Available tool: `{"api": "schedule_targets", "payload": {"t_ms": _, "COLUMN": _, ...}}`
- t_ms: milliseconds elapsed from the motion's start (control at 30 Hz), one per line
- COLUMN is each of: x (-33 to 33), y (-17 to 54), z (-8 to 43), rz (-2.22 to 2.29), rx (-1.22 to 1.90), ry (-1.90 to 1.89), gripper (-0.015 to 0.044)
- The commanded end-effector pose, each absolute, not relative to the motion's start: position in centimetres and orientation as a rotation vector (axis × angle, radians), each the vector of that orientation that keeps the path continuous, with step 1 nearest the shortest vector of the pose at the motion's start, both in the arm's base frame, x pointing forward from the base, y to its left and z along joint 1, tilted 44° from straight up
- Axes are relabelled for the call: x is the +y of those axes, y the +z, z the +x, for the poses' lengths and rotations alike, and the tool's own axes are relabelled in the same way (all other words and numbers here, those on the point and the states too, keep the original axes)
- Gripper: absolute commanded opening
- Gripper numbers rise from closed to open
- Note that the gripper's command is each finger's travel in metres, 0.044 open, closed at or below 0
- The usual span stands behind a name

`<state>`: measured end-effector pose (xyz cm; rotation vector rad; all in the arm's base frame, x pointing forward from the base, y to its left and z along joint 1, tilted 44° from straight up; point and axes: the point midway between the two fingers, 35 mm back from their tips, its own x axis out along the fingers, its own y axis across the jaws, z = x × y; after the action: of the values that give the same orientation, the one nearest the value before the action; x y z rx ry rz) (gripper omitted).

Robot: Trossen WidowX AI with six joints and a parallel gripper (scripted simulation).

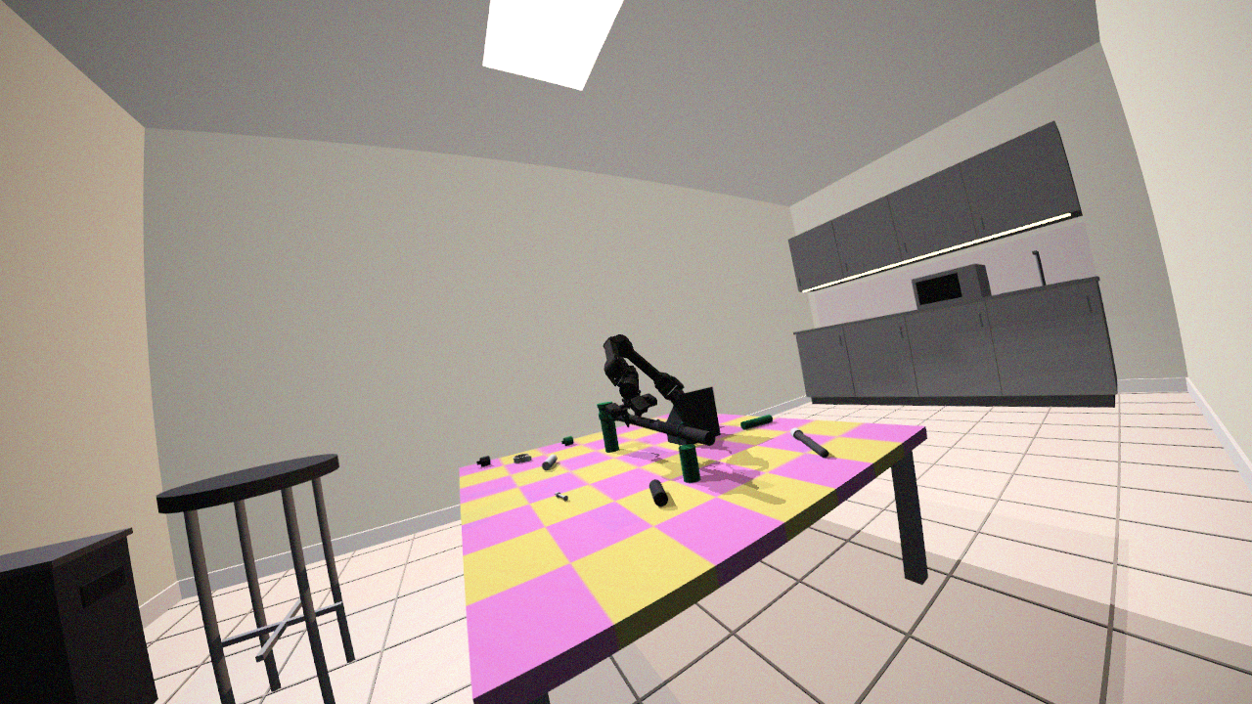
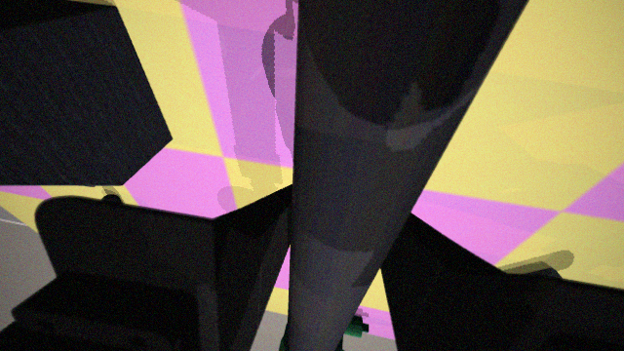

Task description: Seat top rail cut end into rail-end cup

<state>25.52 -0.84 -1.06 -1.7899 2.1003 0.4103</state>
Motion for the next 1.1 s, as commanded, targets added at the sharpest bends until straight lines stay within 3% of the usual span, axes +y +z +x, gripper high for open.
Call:
{"api": "schedule_targets", "payload": {"t_ms": 0, "x": -0.81, "y": -1.06, "z": 25.59, "rz": -1.796, "rx": 2.097, "ry": 0.410, "gripper": 0.0000}}
{"api": "schedule_targets", "payload": {"t_ms": 1067, "x": -0.81, "y": -1.21, "z": 25.95, "rz": -1.804, "rx": 2.094, "ry": 0.423, "gripper": 0.0000}}
